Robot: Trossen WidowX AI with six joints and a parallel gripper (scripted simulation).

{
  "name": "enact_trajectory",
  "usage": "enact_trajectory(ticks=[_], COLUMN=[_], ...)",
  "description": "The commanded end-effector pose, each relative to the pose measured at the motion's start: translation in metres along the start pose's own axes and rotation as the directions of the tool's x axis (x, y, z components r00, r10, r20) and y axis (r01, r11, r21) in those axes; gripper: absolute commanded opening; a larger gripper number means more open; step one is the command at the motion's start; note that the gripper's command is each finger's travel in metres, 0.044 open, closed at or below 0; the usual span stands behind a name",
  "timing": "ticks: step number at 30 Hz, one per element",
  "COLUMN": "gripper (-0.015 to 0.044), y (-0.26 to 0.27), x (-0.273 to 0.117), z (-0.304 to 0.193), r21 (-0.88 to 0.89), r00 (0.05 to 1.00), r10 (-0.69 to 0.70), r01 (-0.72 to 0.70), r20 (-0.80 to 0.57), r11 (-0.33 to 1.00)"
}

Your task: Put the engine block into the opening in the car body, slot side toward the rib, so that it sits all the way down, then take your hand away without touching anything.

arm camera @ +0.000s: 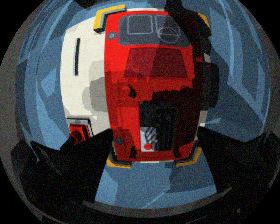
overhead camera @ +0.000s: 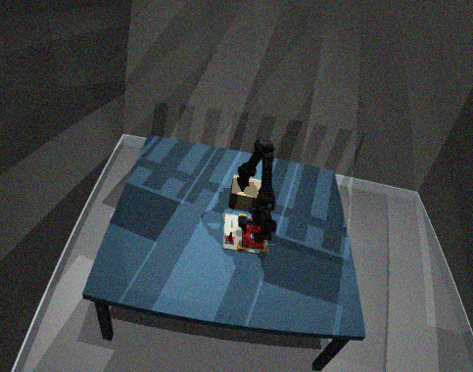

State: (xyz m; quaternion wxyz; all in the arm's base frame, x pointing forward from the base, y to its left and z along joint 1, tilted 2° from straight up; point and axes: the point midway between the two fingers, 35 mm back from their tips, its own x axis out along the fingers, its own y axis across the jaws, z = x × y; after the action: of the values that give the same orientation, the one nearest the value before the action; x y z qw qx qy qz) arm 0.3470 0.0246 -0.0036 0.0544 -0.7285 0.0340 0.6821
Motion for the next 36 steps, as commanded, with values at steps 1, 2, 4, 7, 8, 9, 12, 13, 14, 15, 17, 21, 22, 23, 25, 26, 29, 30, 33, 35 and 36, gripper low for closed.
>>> enact_trajectory(ticks=[1,2,4,7,8,9,12,13,14,15,17,21,22,23,25,26,29,30,33,35,36], gripper=[0.0440,0.0440,0.0440,0.0440,0.0440,0.0440,0.0440,0.0440,0.0440,0.0440,0.0440,0.0335,0.0309,0.0282,0.0230,0.0204,0.0125,0.0099,0.0020,0.0000,0.0000], y=[-0.0010,-0.0013,-0.0013,-0.0013,-0.0013,-0.0013,-0.0013,-0.0013,-0.0013,-0.0013,-0.0013,-0.0013,-0.0013,-0.0013,-0.0013,-0.0013,-0.0013,-0.0013,-0.0013,-0.0013,-0.0013], x=[-0.0111,-0.0142,-0.0142,-0.0142,-0.0142,-0.0142,-0.0142,-0.0142,-0.0142,-0.0142,-0.0142,-0.0142,-0.0142,-0.0142,-0.0142,-0.0142,-0.0142,-0.0142,-0.0142,-0.0142,-0.0142], z=[0.0009,0.0012,0.0012,0.0012,0.0012,0.0012,0.0012,0.0012,0.0012,0.0012,0.0012,0.0012,0.0012,0.0012,0.0012,0.0012,0.0012,0.0012,0.0012,0.0012,0.0012], r21=[0.002,0.003,0.003,0.003,0.003,0.003,0.003,0.003,0.003,0.003,0.003,0.003,0.003,0.003,0.003,0.003,0.003,0.003,0.003,0.003,0.003], r00=[1.000,1.000,1.000,1.000,1.000,1.000,1.000,1.000,1.000,1.000,1.000,1.000,1.000,1.000,1.000,1.000,1.000,1.000,1.000,1.000,1.000], r10=[0.002,0.003,0.003,0.003,0.003,0.003,0.003,0.003,0.003,0.003,0.003,0.003,0.003,0.003,0.003,0.003,0.003,0.003,0.003,0.003,0.003], r01=[-0.002,-0.003,-0.003,-0.003,-0.003,-0.003,-0.003,-0.003,-0.003,-0.003,-0.003,-0.003,-0.003,-0.003,-0.003,-0.003,-0.003,-0.003,-0.003,-0.003,-0.003], r20=[-0.002,-0.002,-0.002,-0.002,-0.002,-0.002,-0.002,-0.002,-0.002,-0.002,-0.002,-0.002,-0.002,-0.002,-0.002,-0.002,-0.002,-0.002,-0.002,-0.002,-0.002], r11=[1.000,1.000,1.000,1.000,1.000,1.000,1.000,1.000,1.000,1.000,1.000,1.000,1.000,1.000,1.000,1.000,1.000,1.000,1.000,1.000,1.000])
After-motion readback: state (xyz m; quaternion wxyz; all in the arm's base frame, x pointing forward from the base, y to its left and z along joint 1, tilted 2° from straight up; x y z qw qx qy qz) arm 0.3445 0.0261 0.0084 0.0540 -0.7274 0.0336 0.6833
